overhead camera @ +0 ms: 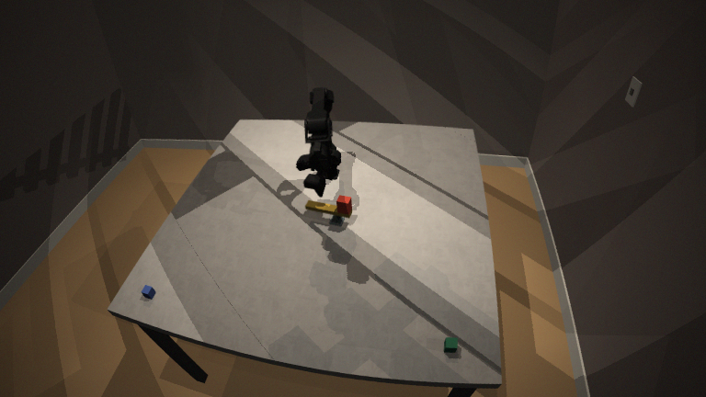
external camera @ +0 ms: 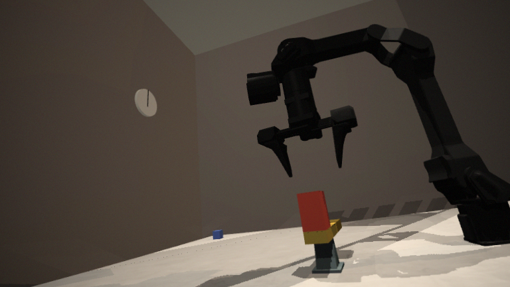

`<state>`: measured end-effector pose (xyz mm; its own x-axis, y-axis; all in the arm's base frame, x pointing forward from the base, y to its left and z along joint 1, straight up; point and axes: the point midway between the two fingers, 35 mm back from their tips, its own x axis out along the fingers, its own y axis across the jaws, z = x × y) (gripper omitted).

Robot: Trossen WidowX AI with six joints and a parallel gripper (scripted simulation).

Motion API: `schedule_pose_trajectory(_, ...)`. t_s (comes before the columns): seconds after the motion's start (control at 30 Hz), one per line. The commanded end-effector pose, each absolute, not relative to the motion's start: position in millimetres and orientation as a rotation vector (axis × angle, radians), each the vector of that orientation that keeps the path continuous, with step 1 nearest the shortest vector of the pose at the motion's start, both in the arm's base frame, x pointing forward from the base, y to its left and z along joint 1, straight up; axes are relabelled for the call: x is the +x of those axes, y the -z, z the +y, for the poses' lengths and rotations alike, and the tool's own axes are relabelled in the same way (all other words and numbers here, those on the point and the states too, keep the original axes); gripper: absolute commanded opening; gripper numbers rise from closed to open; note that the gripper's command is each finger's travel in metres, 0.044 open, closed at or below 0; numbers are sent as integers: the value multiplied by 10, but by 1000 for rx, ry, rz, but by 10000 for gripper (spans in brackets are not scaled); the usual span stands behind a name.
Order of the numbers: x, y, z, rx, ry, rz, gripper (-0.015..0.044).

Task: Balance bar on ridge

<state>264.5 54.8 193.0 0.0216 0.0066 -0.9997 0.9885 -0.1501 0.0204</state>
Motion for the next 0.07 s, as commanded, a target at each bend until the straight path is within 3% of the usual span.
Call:
schedule_pose_trajectory(0.0,2645,-1942,548,1337,1297,1123,440)
schedule_pose_trajectory(0.03,2645,-1942,548,1337,1297,1123,440)
